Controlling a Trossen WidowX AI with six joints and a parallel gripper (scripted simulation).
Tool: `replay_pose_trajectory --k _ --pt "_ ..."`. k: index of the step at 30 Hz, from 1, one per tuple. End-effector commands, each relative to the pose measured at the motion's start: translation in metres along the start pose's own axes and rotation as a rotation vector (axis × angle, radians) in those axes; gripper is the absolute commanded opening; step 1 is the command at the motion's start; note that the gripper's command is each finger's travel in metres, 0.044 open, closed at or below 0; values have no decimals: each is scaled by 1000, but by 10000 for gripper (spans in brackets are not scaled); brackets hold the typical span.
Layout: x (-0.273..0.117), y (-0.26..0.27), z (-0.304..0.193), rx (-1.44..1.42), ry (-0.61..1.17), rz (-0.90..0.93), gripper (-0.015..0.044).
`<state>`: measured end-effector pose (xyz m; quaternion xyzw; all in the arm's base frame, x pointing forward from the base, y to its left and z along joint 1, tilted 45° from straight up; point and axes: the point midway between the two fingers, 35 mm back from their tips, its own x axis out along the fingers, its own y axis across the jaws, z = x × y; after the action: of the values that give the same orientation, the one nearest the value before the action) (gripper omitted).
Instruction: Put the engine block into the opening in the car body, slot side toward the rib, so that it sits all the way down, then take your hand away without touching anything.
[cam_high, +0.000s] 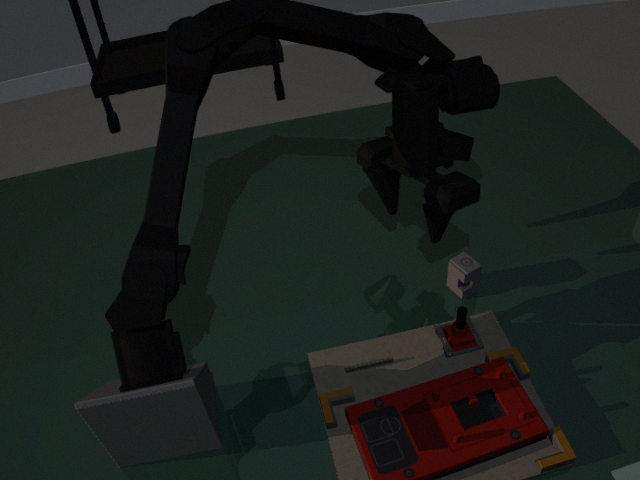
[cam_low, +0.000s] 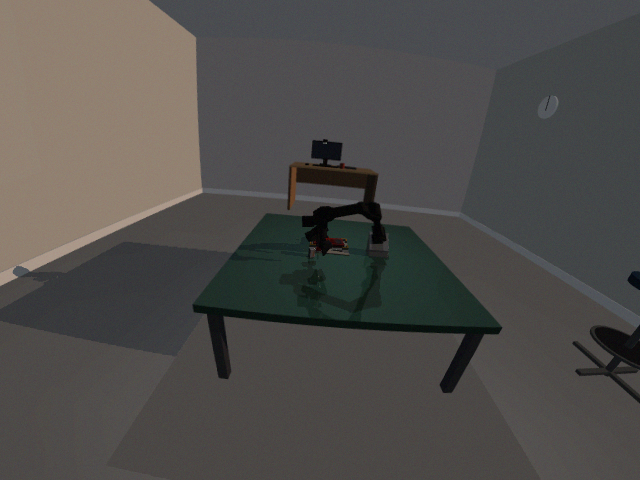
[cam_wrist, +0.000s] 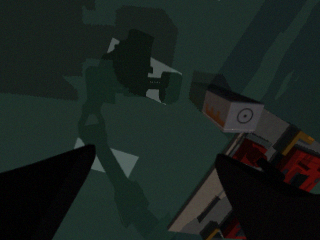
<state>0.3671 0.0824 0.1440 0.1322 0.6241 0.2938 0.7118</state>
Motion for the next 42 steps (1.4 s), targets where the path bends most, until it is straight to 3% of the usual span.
replay_pose_trajectory --k 1,5,42 --pt "-11 -51 15 0 -55 76 440" --pt "-17 -88 20 -1 -103 128 440" --pt "43 -80 26 -1 -104 129 440"
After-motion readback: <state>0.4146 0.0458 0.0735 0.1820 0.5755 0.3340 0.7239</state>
